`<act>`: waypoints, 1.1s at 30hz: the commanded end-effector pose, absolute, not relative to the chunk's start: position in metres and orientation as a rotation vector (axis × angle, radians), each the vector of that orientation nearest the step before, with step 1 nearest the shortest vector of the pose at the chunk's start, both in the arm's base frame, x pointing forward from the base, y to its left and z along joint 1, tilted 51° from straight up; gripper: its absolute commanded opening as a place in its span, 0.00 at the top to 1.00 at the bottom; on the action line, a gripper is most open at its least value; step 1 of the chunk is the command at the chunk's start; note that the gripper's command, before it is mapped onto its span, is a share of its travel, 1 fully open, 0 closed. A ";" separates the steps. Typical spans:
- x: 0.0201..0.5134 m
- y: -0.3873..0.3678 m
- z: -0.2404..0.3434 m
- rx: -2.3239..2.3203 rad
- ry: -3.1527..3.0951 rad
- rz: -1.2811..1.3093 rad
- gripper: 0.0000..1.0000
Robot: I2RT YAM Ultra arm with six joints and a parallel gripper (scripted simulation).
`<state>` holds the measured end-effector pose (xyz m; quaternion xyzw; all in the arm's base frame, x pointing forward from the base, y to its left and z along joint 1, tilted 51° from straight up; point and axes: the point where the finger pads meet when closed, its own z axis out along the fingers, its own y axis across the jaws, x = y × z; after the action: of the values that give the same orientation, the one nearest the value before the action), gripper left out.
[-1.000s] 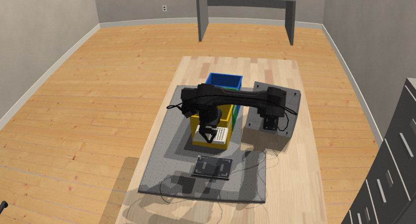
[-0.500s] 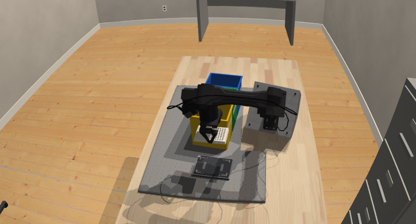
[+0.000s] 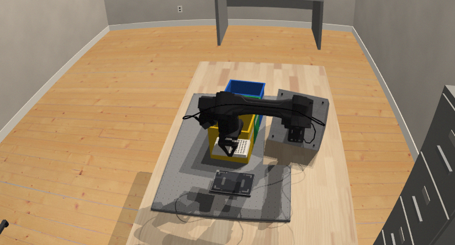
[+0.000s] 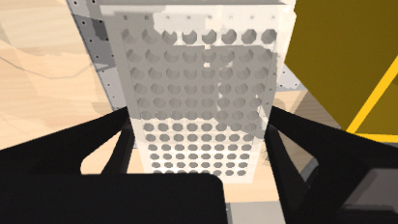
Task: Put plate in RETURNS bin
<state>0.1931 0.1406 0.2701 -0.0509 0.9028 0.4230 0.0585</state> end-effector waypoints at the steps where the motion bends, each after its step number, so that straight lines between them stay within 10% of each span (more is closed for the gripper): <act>1: 0.198 0.137 0.280 -0.146 2.703 1.274 1.00; 33: 0.186 0.113 0.242 -0.042 2.756 1.308 1.00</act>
<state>0.1900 0.1224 0.2469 -0.0059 0.9037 0.4254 0.0484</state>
